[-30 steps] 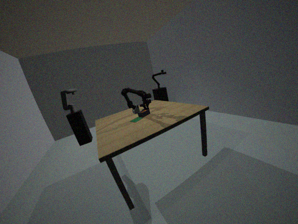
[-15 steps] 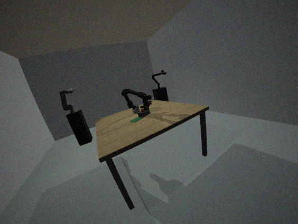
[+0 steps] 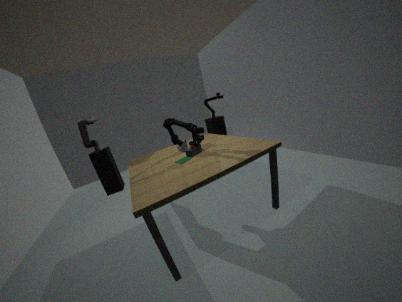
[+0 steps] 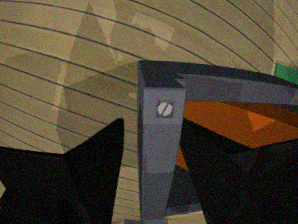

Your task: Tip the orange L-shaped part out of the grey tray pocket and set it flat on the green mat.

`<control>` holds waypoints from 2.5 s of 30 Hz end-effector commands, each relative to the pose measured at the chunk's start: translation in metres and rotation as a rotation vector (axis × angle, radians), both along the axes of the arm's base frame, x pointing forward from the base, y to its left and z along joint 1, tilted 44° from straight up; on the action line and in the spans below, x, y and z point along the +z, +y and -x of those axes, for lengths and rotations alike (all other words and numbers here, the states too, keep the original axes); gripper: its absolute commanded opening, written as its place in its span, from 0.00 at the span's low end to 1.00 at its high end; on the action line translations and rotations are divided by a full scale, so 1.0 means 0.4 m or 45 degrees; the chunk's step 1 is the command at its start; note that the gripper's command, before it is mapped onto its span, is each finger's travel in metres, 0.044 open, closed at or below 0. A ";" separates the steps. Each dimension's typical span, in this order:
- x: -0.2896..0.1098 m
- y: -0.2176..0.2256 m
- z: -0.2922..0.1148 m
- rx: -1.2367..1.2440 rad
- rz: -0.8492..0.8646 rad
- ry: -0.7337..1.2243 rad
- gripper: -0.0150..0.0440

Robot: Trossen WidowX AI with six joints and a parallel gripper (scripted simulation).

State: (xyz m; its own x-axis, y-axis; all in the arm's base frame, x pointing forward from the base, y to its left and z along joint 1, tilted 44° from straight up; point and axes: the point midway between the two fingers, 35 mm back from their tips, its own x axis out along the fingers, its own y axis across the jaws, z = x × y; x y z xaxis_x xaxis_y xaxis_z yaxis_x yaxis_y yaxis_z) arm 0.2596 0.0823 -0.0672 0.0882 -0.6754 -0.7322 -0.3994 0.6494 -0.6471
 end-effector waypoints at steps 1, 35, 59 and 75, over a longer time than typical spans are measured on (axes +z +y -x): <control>-0.001 -0.007 0.003 0.002 0.011 0.006 0.56; 0.192 0.185 0.024 0.024 -0.006 -0.004 0.56; 0.196 0.182 0.020 -0.024 -0.012 -0.047 0.65; 0.314 0.071 -0.074 -1.439 -0.162 -1.335 0.73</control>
State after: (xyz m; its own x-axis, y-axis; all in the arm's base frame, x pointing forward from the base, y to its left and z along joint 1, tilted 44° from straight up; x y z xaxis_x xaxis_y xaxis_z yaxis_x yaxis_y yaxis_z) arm 0.2702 0.1322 0.0338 0.0871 -0.6773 -0.7305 0.4283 0.6875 -0.5864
